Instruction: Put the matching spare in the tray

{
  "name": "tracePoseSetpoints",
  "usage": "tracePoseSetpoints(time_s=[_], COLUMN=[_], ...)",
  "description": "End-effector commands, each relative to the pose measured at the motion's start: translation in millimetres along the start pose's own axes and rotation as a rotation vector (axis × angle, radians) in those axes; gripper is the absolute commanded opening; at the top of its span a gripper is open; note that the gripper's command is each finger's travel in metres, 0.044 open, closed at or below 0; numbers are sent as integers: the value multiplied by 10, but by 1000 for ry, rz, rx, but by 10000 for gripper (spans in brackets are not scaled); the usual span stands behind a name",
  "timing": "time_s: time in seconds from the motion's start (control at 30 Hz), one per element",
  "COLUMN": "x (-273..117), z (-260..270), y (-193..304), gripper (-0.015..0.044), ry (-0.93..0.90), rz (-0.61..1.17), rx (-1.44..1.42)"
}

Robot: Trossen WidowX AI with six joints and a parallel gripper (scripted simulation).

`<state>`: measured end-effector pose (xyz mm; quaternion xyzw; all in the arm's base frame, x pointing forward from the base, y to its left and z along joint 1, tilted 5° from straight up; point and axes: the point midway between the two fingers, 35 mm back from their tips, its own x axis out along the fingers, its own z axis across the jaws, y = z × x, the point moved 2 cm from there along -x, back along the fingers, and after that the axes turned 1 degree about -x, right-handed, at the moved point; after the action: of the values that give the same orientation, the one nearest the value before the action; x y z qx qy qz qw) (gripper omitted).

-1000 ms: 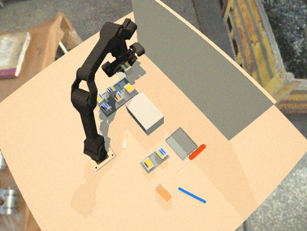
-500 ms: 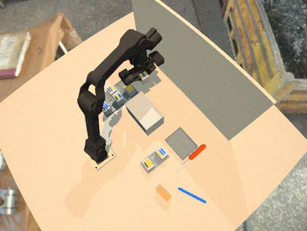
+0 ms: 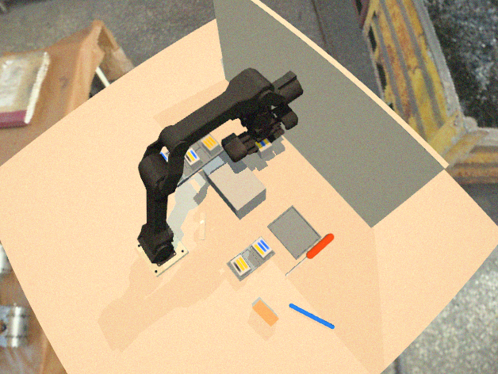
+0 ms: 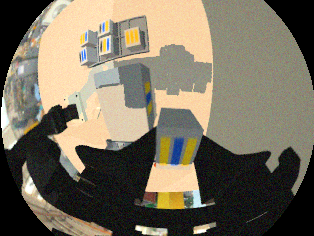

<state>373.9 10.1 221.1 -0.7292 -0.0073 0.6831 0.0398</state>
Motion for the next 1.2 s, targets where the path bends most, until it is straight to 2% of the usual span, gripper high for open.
tracePoseSetpoints(time_s=[0.0,0.9,1.17], x=[10,13,21], z=[-34,276,291], y=[303,2027,2065], gripper=[0,0,0], ry=[0,-14,-14], rz=[9,6,6], rx=[-12,-118,-121])
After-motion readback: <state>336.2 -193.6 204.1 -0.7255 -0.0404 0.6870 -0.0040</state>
